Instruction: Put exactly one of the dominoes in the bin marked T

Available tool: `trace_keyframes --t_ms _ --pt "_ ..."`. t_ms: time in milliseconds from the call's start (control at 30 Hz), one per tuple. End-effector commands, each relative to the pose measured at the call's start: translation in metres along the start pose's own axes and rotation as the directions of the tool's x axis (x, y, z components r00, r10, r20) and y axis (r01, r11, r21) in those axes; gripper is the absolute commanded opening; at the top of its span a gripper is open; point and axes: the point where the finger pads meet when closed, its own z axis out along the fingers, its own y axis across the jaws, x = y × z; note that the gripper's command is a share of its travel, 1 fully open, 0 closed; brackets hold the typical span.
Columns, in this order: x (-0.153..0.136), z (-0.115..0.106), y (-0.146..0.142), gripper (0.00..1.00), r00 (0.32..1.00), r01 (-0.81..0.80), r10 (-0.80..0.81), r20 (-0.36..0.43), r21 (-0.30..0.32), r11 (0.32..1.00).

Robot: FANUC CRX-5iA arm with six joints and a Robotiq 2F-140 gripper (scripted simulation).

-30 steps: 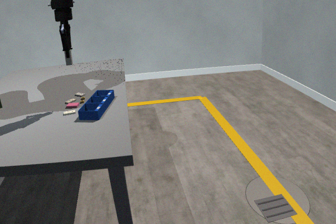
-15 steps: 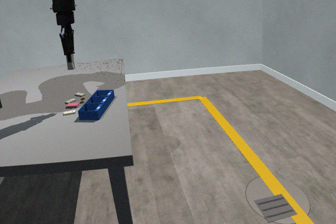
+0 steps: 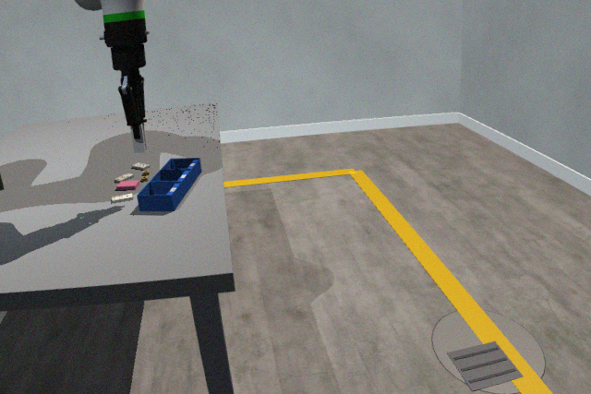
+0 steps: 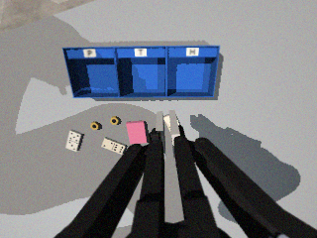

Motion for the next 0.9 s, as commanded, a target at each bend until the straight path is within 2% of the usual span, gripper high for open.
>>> trace_keyframes --t_ms 0,67,267,400,867 --pt "0.019 0.020 0.023 0.05 1.000 0.001 -0.001 0.002 0.003 1.000" --pt "0.019 0.020 0.023 0.05 1.000 0.001 -0.001 0.002 0.003 1.000" --pt "0.044 0.046 0.058 0.05 1.000 0.001 -0.001 0.002 0.003 1.000" --pt "0.044 0.047 0.059 0.05 1.000 0.001 -0.001 0.002 0.003 1.000" --pt "0.044 0.079 0.059 0.05 1.000 0.001 -0.001 0.002 0.003 1.000"
